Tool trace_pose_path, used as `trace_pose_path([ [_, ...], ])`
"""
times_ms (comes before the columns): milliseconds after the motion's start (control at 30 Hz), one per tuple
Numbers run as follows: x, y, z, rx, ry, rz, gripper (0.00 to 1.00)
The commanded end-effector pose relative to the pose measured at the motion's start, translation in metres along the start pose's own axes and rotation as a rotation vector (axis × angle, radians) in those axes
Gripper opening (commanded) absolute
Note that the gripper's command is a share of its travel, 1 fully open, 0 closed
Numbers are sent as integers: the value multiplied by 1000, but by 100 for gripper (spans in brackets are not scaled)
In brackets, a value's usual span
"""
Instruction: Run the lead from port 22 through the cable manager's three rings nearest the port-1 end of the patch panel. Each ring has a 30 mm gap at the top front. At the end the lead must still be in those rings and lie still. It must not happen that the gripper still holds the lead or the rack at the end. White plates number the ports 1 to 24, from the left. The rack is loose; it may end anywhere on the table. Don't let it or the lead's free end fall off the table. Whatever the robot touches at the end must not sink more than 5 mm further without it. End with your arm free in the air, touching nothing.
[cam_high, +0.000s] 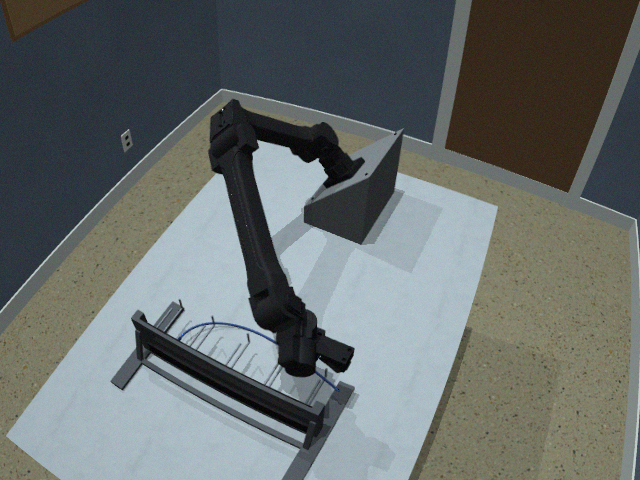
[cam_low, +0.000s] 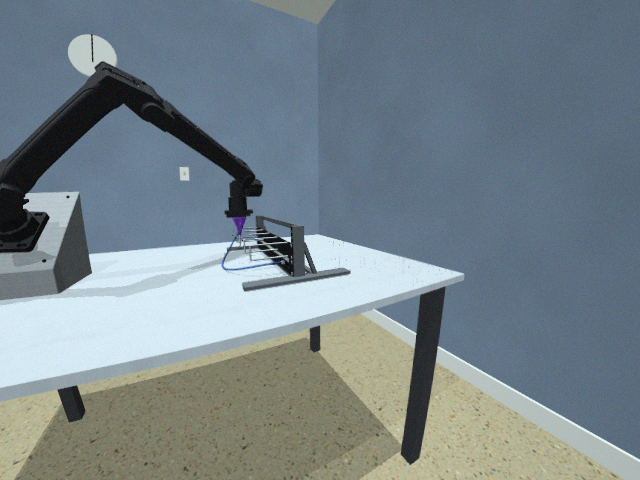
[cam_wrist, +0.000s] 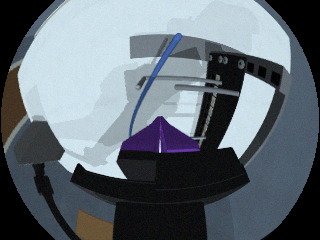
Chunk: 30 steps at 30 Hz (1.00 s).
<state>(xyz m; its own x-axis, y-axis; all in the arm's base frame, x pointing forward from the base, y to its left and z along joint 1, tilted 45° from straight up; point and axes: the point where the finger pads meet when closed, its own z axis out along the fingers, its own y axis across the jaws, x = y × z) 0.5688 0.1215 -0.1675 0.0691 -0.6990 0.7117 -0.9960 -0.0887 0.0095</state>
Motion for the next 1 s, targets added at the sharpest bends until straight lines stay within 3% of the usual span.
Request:
trace_pose_path([
  [0,3,-3,7,2,-5,3,0],
  [133,2,-5,0,15,-8,3,0],
  [700,3,-8,5,11,-7,8,0],
  [800,5,-21,-1,23,-14,23,0],
  [933,5,-20,-1,16,-10,15,0],
  [967,9,-26,-16,38,-17,24,0],
])
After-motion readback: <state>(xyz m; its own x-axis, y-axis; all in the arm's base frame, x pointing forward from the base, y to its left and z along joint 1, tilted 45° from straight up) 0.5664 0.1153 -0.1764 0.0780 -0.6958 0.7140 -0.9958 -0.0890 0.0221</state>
